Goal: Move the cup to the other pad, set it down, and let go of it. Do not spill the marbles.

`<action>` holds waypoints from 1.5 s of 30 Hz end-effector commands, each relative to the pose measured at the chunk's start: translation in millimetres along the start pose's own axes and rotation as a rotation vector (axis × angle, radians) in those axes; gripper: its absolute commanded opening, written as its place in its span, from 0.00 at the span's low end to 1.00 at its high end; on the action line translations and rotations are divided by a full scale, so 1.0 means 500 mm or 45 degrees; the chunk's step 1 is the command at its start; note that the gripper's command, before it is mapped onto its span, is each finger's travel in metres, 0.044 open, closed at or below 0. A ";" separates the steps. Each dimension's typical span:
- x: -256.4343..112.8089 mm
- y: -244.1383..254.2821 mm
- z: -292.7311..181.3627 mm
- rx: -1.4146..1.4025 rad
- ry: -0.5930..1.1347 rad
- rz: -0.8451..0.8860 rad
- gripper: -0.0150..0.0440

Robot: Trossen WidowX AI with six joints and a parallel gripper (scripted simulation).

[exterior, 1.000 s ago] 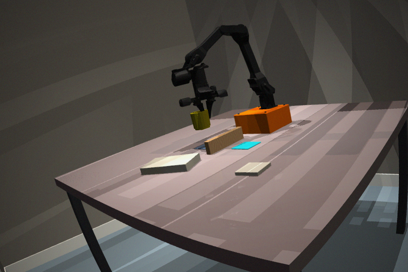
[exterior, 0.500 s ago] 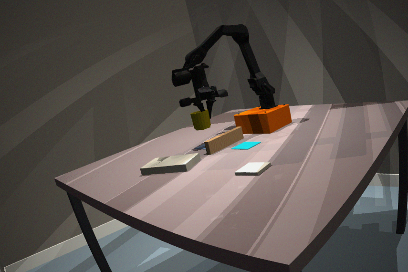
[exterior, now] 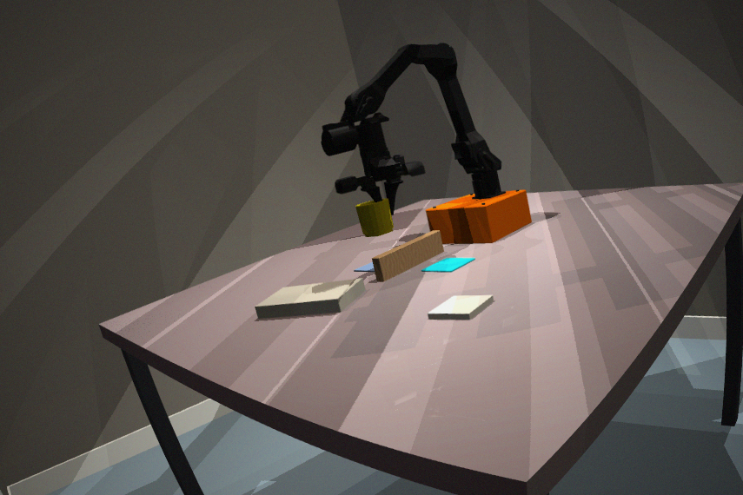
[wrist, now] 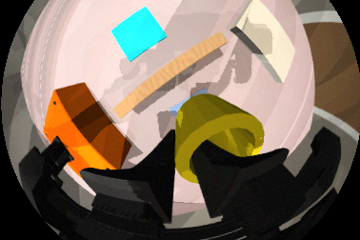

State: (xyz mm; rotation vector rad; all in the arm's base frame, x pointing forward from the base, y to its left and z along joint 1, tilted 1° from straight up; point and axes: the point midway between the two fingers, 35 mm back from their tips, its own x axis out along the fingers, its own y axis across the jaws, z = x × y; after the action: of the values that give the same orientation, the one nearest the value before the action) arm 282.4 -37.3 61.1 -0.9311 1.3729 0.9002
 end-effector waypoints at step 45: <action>-0.007 0.108 0.162 0.004 -0.015 0.002 0.25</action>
State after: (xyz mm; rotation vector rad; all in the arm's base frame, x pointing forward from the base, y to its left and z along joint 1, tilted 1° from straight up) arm 265.3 52.9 62.5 -0.9275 1.3624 0.9038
